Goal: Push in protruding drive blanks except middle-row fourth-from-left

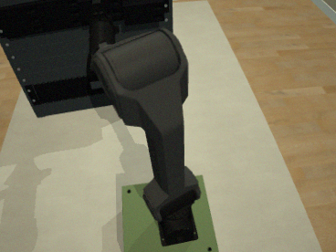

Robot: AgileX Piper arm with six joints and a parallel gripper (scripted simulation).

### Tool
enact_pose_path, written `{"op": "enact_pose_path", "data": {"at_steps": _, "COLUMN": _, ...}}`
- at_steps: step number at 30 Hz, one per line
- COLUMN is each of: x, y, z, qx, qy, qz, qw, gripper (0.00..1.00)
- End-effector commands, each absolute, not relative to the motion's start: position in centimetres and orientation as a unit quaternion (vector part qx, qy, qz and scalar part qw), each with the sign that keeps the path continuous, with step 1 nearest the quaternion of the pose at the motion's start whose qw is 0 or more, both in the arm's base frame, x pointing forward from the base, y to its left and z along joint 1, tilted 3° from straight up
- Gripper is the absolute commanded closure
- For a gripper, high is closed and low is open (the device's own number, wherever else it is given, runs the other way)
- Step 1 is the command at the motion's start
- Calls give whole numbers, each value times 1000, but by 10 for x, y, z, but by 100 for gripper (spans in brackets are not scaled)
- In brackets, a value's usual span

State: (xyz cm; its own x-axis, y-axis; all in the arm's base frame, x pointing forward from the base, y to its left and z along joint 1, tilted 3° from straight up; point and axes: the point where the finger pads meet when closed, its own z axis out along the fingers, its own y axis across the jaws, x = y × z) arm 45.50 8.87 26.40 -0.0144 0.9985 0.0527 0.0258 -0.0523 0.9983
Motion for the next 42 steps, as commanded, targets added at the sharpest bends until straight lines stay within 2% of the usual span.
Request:
{"op": "enact_pose_path", "data": {"at_steps": 1, "x": 458, "y": 89, "z": 264, "qx": 516, "qy": 496, "qz": 511, "qw": 476, "gripper": 100}}
{"op": "enact_pose_path", "data": {"at_steps": 42, "x": 478, "y": 89, "z": 263, "qx": 516, "qy": 496, "qz": 511, "qw": 476, "gripper": 100}}
